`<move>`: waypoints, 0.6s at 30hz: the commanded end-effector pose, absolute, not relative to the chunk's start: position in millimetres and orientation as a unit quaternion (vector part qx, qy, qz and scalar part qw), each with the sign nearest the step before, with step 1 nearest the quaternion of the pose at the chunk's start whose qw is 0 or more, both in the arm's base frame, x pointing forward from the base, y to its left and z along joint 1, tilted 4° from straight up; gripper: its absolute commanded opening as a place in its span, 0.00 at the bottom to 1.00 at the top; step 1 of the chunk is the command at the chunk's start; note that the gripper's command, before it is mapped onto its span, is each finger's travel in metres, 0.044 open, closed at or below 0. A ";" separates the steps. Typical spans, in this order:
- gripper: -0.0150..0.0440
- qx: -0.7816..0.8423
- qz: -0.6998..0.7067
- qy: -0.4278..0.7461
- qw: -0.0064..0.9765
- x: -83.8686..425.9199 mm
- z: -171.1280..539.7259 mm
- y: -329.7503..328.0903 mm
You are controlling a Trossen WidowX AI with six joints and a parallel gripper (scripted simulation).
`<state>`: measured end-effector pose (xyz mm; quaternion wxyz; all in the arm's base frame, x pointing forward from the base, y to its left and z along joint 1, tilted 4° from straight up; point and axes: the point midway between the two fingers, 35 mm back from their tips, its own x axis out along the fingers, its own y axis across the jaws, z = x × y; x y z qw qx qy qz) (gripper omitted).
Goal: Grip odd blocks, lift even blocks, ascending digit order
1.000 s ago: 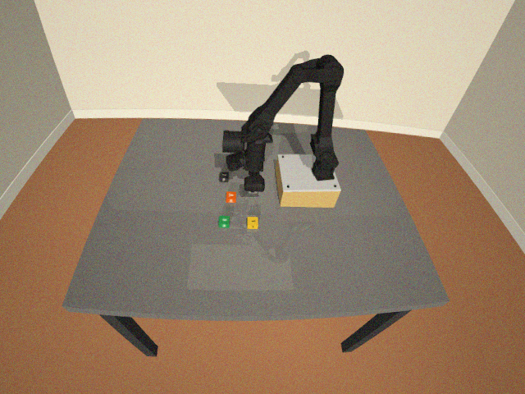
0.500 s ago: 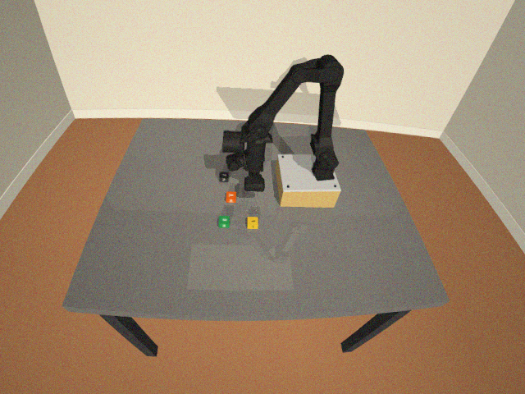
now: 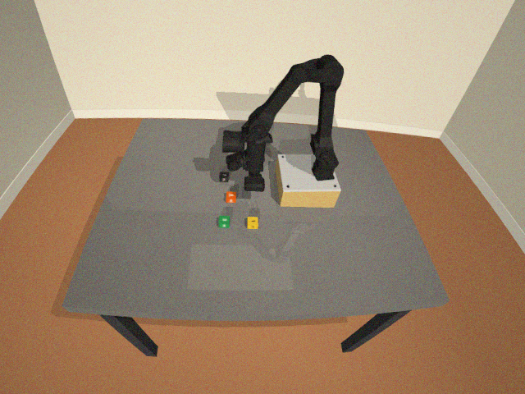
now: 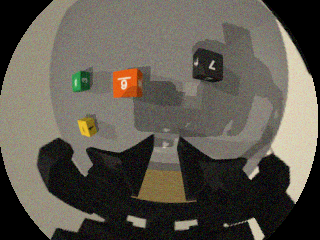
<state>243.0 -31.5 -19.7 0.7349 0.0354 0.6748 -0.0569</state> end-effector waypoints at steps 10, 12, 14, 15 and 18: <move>0.46 0.035 -0.055 0.674 0.736 243.1 -14.7 -31.1; 0.46 0.035 -0.055 0.674 0.736 242.9 -12.3 -31.0; 0.46 0.035 -0.055 0.674 0.736 242.7 -10.0 -30.9; 0.46 0.035 -0.055 0.674 0.736 242.6 -8.8 -30.9; 0.46 0.035 -0.055 0.674 0.736 242.3 -5.5 -30.8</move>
